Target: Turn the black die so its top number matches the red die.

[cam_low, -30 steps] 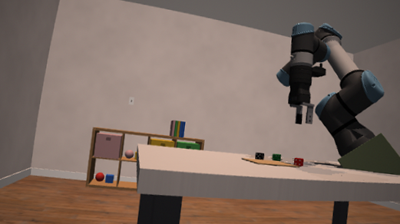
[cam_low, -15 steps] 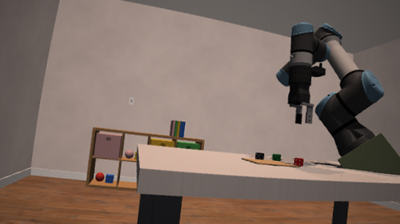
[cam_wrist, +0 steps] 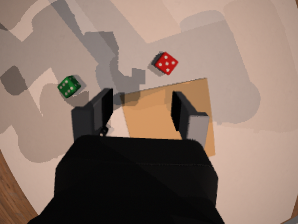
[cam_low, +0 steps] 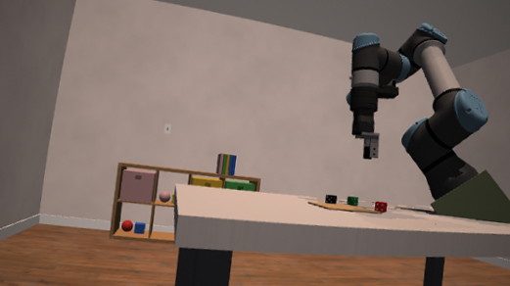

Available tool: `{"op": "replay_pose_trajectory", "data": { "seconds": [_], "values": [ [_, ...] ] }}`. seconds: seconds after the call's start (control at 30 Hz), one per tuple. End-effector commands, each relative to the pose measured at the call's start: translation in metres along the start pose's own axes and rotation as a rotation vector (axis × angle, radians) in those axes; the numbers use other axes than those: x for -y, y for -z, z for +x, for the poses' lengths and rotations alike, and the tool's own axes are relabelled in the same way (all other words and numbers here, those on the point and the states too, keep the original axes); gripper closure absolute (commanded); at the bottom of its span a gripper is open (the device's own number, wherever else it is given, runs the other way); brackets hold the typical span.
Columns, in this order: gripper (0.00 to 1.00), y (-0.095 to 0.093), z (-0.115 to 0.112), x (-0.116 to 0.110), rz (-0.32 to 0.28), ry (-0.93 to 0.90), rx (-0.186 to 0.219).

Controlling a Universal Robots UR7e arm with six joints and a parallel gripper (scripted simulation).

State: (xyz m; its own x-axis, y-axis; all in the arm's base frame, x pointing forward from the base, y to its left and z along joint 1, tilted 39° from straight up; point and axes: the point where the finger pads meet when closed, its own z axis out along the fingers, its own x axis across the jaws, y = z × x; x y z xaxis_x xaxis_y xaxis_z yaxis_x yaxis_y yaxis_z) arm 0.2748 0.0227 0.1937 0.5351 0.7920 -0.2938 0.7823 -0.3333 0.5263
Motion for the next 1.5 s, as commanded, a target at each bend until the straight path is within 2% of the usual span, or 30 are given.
{"op": "replay_pose_trajectory", "data": {
  "seconds": [0.0, 0.17, 0.23, 0.4, 0.57, 1.47],
  "values": [
    [0.00, -0.002, -0.012, -0.020, 0.009, -0.141, -0.009],
    [0.00, -0.003, -0.035, -0.048, 0.002, -0.344, -0.009],
    [0.00, -0.003, -0.035, -0.048, 0.002, -0.344, -0.009],
    [0.00, -0.002, -0.056, -0.069, -0.013, -0.502, -0.007],
    [0.00, 0.000, -0.069, -0.080, -0.026, -0.588, -0.004],
    [0.00, -0.001, -0.072, -0.083, -0.029, -0.639, -0.004]
  ]
}}
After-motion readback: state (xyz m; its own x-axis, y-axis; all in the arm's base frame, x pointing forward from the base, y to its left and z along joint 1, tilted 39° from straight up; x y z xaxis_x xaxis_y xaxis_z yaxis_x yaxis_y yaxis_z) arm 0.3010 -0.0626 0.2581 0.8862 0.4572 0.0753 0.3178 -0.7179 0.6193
